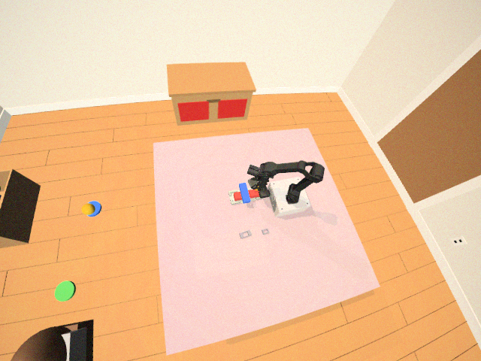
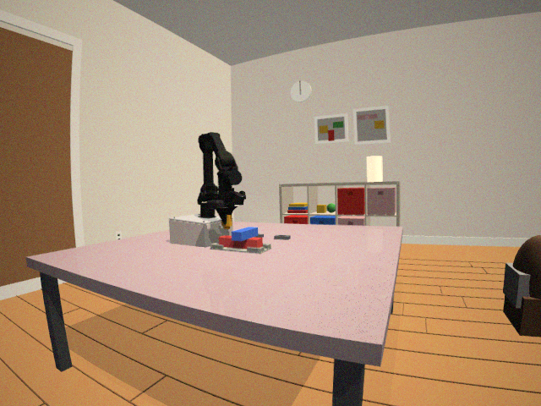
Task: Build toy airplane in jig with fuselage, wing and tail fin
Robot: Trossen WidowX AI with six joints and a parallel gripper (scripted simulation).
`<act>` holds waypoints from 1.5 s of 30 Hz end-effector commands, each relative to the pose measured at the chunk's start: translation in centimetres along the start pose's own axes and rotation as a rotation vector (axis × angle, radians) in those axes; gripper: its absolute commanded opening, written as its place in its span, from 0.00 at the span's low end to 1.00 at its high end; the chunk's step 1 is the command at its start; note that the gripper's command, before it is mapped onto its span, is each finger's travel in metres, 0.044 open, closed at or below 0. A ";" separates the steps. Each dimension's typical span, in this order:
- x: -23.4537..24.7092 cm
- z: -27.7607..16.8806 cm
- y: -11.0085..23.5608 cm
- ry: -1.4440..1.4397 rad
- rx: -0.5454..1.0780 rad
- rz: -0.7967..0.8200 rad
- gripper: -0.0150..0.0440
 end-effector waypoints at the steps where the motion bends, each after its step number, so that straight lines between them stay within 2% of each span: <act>1: 0.0 0.0 -0.6 0.002 0.004 0.006 0.36; 23: 0.1 -0.1 -3.8 0.002 0.004 0.006 0.36; 28: 0.1 -0.1 -3.5 0.006 0.003 0.002 0.31; 29: 0.1 -0.1 -3.5 0.006 0.003 0.002 0.26; 33: 0.1 -0.1 -3.5 0.006 0.003 0.002 0.25; 43: 0.1 -0.1 -3.5 0.006 0.003 0.002 0.69; 45: 0.1 -0.1 -3.5 0.006 0.003 0.002 0.69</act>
Point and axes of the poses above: the point midway between the two fingers, 35 mm back from their tips, its own y axis back along the fingers, its own x axis across the jaws, z = x × y, the point moved 6 cm from there along y, back along the fingers, and after that the axes turned 9 degrees about -y, right-handed, at the moved point
